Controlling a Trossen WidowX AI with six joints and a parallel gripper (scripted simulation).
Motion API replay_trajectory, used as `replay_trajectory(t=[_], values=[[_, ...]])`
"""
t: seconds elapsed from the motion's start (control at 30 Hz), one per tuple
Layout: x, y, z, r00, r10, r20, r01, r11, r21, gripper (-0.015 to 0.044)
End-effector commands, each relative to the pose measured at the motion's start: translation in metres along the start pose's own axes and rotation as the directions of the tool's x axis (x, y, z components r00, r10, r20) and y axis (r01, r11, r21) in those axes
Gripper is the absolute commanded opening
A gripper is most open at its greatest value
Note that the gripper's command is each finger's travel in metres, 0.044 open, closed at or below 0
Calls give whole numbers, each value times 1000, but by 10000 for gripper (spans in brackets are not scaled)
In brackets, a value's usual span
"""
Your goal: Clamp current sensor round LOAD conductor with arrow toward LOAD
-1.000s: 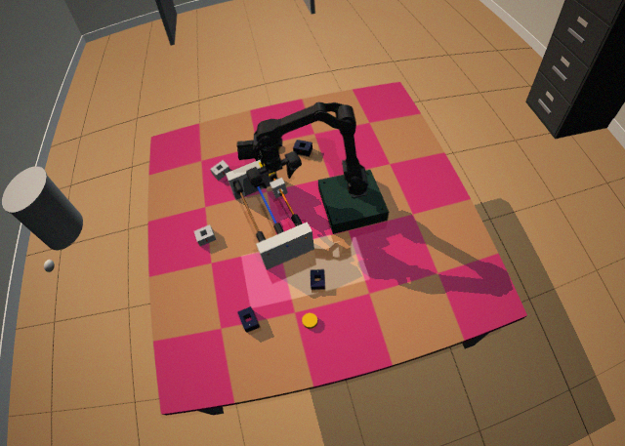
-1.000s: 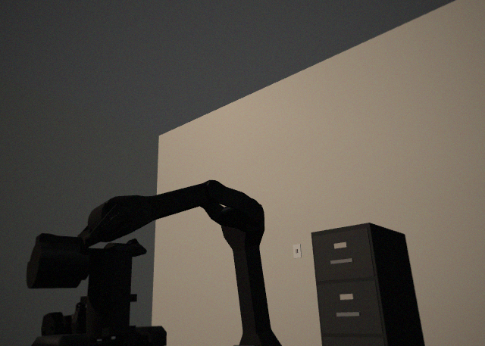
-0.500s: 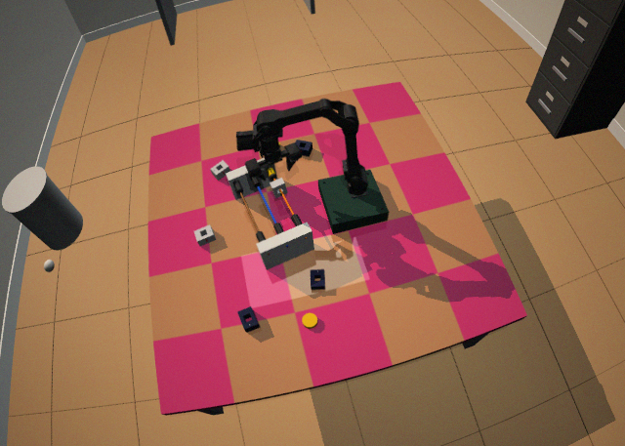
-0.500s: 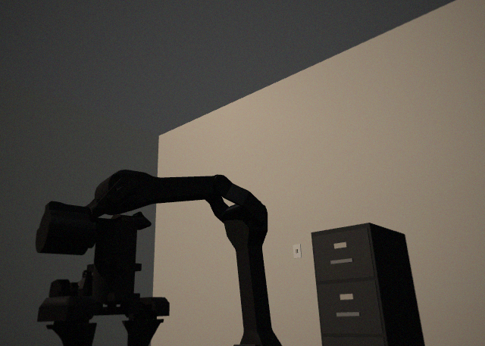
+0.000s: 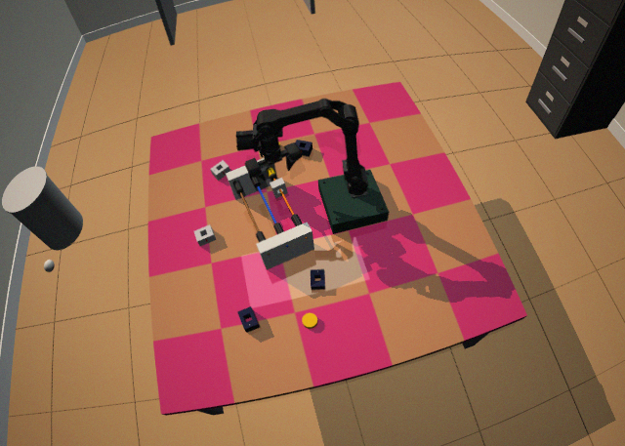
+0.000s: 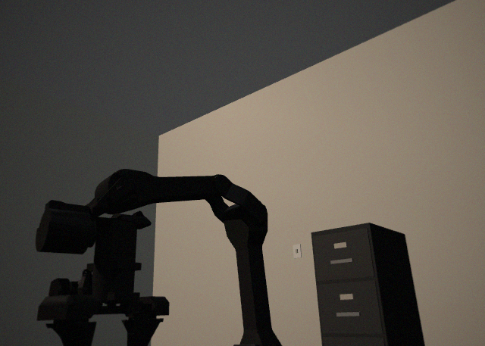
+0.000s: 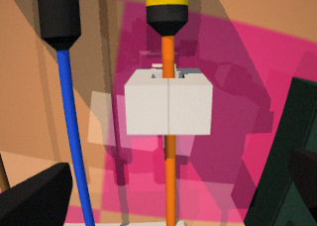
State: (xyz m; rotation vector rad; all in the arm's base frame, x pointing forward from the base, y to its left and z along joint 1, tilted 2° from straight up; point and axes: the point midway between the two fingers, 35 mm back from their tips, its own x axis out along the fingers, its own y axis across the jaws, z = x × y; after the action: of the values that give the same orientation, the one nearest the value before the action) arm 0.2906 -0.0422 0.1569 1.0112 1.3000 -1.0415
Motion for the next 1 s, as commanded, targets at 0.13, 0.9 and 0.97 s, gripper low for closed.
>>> replay_trajectory(t=[0.13, 0.9, 0.97], values=[[0, 0, 0, 1000, -2, 1, 2, 1000, 3, 440], [20, -34, 32, 955, 118, -272, -280, 662, -695, 440], [22, -39, 37, 938, 155, -309, -342, 542, -768, 440]])
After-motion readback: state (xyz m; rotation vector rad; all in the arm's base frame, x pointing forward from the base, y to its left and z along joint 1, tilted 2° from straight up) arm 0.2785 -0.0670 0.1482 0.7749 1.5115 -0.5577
